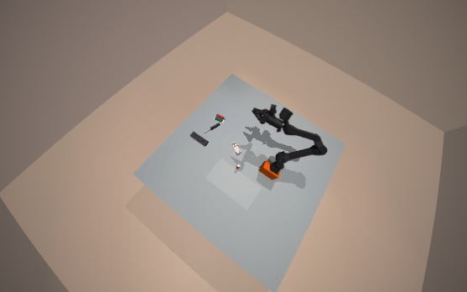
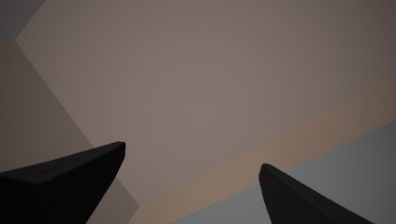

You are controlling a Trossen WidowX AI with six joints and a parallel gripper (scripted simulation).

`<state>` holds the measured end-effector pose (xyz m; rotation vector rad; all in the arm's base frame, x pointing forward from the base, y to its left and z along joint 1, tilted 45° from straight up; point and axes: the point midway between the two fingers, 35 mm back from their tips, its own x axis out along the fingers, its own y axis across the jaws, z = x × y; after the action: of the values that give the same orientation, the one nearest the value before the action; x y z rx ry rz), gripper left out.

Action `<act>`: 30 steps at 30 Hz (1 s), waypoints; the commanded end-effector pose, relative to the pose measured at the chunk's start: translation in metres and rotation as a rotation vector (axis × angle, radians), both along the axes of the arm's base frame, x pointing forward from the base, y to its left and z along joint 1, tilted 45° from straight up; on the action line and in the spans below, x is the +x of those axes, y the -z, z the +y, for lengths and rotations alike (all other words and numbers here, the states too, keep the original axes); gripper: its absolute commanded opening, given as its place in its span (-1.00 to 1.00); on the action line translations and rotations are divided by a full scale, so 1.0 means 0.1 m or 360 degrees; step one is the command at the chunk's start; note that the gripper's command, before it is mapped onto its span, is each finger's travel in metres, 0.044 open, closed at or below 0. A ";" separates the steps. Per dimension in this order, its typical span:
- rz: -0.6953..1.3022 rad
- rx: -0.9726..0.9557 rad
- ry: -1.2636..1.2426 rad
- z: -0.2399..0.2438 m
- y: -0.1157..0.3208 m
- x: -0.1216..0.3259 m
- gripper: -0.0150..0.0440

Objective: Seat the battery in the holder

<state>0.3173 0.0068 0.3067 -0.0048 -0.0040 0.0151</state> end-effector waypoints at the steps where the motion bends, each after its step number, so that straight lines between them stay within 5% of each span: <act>1: 0.0010 0.0003 0.0000 0.00 0.01 0.01 0.78; 5: 0.0244 0.0053 0.0013 0.07 0.33 0.17 0.42; 15: 0.1411 -0.0042 0.0213 0.40 1.95 0.32 -0.47; 23: 0.2208 -0.0560 0.0482 0.48 2.86 -0.16 -0.49; 30: 0.2644 -0.1205 0.0709 0.44 3.19 -0.57 -0.49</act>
<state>0.2895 0.0541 0.0093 -0.4272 1.4644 -0.3085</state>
